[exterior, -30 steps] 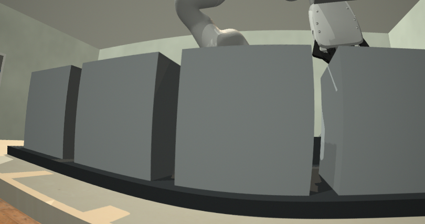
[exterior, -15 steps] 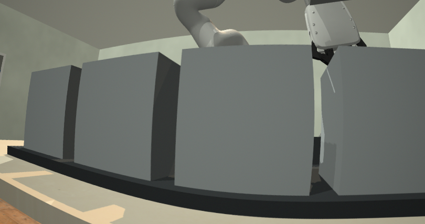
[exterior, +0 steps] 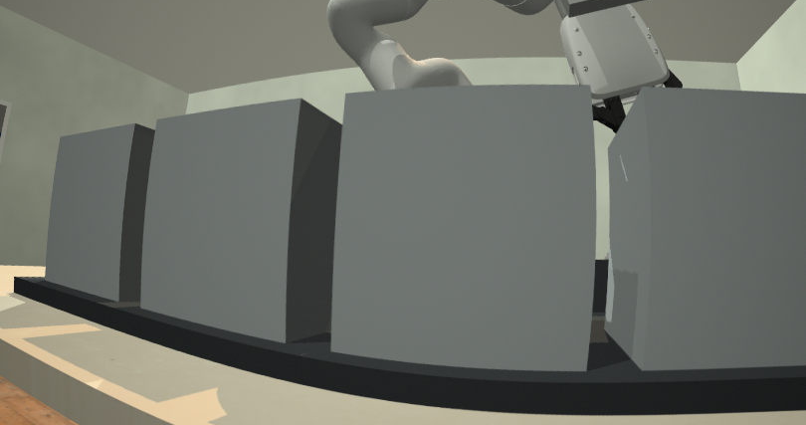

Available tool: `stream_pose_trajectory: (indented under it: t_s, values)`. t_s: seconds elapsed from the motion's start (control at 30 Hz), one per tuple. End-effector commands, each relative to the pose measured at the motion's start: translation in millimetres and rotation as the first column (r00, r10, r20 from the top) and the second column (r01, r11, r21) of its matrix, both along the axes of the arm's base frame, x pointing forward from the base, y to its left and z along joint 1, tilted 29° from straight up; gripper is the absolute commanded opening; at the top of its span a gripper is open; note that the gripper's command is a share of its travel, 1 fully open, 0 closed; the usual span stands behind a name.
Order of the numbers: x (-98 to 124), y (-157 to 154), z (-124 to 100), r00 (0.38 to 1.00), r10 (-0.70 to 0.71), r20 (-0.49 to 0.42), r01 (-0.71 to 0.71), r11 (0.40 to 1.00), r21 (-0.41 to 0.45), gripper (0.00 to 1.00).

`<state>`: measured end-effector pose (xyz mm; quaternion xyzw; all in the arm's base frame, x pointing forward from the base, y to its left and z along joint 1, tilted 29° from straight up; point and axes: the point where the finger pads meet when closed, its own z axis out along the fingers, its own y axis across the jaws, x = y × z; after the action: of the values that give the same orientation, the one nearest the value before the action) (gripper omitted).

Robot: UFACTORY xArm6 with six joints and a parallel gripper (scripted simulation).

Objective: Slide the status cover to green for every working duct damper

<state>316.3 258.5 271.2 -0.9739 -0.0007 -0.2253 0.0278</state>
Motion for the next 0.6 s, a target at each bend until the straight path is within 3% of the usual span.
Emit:
stream_pose_trajectory:
  t_s: [0.0,0.57]
  values:
    - [0.3,-2.4,1.3,1.000,0.015,0.002,-0.015,0.999,0.031,0.19]
    - [1.1,-15.4,-0.7,0.997,0.073,0.009,-0.073,0.986,0.150,0.19]
